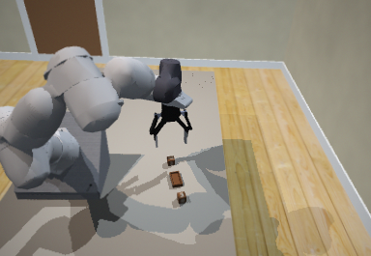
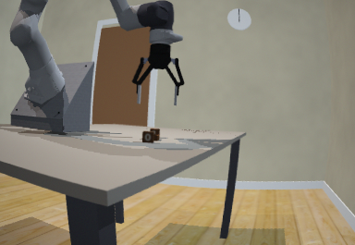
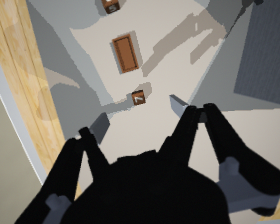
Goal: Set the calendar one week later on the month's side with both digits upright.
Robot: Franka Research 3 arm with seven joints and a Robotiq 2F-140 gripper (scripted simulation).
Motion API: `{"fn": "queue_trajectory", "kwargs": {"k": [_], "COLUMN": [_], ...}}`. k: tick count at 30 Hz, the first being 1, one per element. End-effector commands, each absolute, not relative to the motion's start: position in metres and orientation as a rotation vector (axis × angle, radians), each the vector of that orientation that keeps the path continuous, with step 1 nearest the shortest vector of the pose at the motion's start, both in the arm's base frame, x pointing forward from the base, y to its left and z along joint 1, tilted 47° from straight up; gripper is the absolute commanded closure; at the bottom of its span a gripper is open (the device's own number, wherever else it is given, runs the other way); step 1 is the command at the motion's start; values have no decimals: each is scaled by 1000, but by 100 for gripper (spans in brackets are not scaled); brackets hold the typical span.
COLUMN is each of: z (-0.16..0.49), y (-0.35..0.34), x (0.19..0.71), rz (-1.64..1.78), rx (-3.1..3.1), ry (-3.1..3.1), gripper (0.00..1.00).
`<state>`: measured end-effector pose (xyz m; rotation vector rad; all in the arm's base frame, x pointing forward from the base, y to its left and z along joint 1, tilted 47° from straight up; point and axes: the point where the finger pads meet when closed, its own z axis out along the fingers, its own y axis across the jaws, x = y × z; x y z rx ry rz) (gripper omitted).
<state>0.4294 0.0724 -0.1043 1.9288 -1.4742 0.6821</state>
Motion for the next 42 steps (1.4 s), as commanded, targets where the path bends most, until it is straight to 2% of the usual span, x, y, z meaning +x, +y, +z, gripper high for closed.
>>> {"fn": "queue_trajectory", "kwargs": {"k": [1, 12, 42], "z": [-103, -103, -54], "y": [73, 72, 30], "x": [429, 430, 458], "rz": [677, 674, 419], "rx": [1932, 1936, 2202], "ry": [-1465, -1458, -884], "gripper": [0, 0, 0]}}
